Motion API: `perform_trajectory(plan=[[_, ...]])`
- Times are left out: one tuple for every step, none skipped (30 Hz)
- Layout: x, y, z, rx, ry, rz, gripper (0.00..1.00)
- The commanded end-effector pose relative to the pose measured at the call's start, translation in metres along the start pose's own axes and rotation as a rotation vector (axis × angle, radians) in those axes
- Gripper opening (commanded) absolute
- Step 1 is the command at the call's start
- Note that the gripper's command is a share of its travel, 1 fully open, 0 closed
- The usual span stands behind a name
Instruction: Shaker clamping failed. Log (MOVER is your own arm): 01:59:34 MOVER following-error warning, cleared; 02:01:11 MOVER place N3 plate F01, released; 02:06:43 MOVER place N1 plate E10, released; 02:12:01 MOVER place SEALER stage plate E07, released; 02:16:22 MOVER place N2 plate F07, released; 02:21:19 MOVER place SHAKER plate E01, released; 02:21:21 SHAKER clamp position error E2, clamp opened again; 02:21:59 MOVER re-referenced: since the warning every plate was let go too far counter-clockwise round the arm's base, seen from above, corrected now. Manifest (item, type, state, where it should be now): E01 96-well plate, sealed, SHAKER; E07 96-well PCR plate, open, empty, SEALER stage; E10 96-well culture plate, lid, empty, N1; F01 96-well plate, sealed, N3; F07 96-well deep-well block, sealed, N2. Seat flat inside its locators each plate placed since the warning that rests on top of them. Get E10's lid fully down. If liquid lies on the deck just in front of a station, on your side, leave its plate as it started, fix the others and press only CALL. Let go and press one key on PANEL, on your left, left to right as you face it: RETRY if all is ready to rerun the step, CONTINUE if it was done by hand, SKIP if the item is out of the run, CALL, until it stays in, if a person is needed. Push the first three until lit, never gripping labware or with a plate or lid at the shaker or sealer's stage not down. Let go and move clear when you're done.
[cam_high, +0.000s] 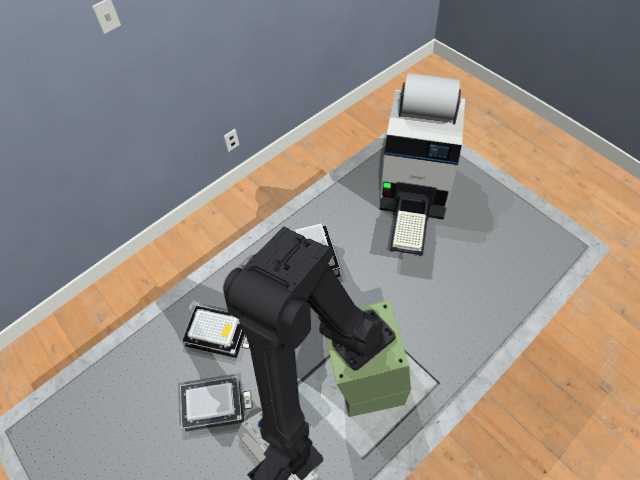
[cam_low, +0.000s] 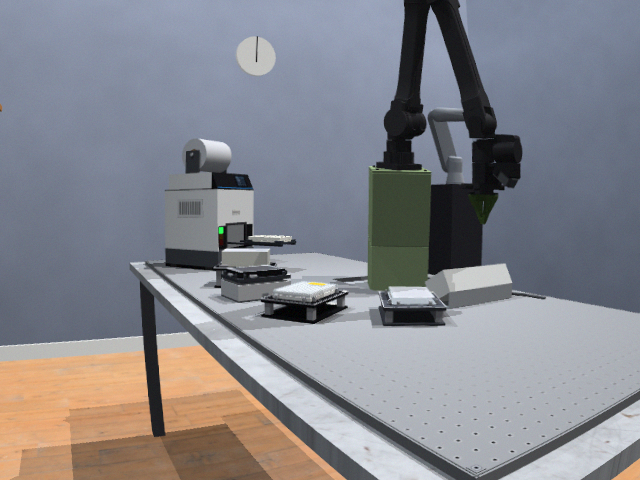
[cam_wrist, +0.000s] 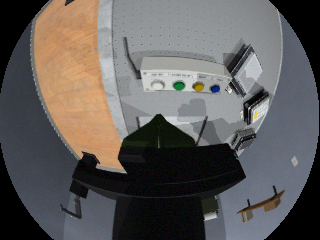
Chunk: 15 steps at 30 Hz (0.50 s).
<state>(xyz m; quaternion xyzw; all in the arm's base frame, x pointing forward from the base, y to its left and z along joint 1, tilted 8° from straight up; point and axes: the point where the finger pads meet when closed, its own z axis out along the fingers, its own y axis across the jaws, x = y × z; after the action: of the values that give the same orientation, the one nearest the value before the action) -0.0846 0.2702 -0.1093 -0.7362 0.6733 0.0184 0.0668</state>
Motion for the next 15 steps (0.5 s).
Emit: perform_trajectory(plan=[[-0.014,0.001,0.015,-0.004,-0.02,0.0,0.0],[-0.014,0.001,0.021,-0.004,-0.019,0.0,0.0],[-0.014,0.001,0.026,-0.004,-0.018,0.0,0.0],[-0.014,0.001,0.031,-0.004,-0.017,0.0,0.0],[-0.014,0.001,0.036,-0.004,-0.016,0.0,0.0],[-0.014,0.001,0.041,-0.003,-0.015,0.0,0.0],[-0.014,0.001,0.046,-0.003,-0.014,0.0,0.0],[-0.014,0.001,0.051,-0.003,-0.013,-0.001,0.0],[-0.013,0.002,0.055,-0.004,-0.013,-0.004,0.0],[-0.013,0.004,0.055,-0.005,-0.014,-0.01,0.0],[-0.013,0.004,0.054,-0.005,-0.014,-0.012,0.0],[-0.012,0.004,0.055,-0.004,-0.012,-0.008,0.0],[-0.014,0.004,0.051,-0.011,-0.038,-0.003,0.0],[-0.014,0.004,0.051,-0.011,-0.038,-0.003,0.0],[-0.014,0.004,0.051,-0.011,-0.038,-0.003,0.0]])
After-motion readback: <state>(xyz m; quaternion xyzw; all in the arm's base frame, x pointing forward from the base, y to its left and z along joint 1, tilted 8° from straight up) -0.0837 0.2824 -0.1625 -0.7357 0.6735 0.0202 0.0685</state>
